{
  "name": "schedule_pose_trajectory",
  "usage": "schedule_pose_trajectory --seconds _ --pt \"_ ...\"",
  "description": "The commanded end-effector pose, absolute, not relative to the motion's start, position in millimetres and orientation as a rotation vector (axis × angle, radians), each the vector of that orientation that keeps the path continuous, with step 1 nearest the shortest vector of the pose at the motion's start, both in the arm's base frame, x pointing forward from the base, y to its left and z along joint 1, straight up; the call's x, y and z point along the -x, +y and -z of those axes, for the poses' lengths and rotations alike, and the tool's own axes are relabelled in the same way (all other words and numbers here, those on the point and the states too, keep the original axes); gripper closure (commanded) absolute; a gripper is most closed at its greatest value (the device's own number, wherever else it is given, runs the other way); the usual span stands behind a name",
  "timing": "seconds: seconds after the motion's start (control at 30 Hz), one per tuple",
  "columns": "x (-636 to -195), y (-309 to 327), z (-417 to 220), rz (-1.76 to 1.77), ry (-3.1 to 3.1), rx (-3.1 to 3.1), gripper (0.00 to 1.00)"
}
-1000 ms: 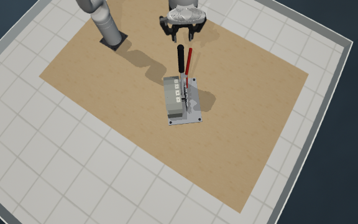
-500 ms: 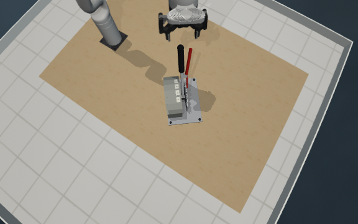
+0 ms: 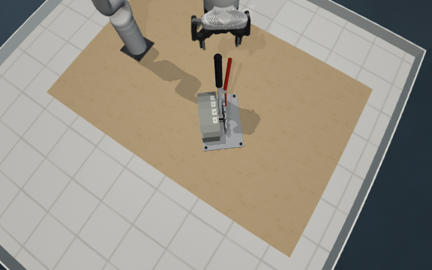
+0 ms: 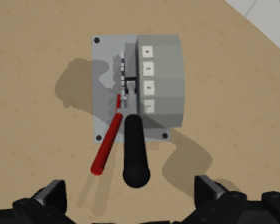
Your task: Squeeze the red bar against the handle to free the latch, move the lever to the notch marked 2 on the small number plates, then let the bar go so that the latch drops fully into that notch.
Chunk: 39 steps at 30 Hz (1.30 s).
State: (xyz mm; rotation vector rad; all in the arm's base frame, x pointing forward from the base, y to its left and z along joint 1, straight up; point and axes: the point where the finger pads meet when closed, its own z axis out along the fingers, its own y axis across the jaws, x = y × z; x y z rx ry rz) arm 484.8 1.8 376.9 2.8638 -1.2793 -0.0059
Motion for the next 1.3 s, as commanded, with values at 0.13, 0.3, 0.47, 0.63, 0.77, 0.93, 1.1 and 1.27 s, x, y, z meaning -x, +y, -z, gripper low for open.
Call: schedule_pose_trajectory --seconds 0.13,0.3,0.47,0.63,0.77,0.93,1.1,1.27 --pt "-485 2 -376 0.004 -1.280 -2.864 0.02" --pt "-485 2 -373 0.004 -1.280 -2.864 0.02" --pt "-485 2 -369 0.004 -1.280 -2.864 0.02" --pt "-485 2 -366 0.004 -1.280 -2.864 0.02" --pt "-485 2 -362 0.004 -1.280 -2.864 0.02" --pt "-485 2 -358 0.004 -1.280 -2.864 0.02" --pt "-485 2 -356 0.004 -1.280 -2.864 0.02" --pt "-485 2 -352 0.004 -1.280 -2.864 0.02"
